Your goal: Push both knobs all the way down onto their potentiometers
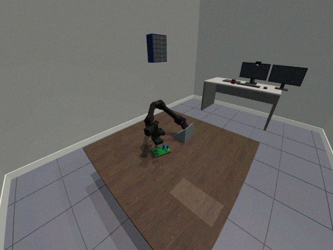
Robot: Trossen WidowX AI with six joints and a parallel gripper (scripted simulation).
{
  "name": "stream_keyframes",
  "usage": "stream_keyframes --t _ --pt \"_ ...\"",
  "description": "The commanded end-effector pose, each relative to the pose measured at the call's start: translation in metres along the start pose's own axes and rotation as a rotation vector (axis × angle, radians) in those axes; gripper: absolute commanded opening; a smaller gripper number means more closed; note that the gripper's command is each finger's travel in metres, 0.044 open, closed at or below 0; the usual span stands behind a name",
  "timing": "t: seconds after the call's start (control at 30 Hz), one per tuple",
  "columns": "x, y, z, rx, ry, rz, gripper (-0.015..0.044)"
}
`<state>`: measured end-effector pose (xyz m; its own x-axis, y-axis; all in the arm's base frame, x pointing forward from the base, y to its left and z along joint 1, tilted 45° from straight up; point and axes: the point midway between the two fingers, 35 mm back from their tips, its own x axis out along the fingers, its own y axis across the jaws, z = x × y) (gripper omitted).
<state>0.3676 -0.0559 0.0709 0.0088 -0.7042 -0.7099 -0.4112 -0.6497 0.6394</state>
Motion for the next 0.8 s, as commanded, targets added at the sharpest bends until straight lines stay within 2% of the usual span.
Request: stream_keyframes --t 0.0,0.77 --pt "0.0025 0.0001 0.001 -0.008 -0.001 0.005 0.0" --pt "0.007 0.0002 0.001 -0.008 -0.001 0.005 0.0"
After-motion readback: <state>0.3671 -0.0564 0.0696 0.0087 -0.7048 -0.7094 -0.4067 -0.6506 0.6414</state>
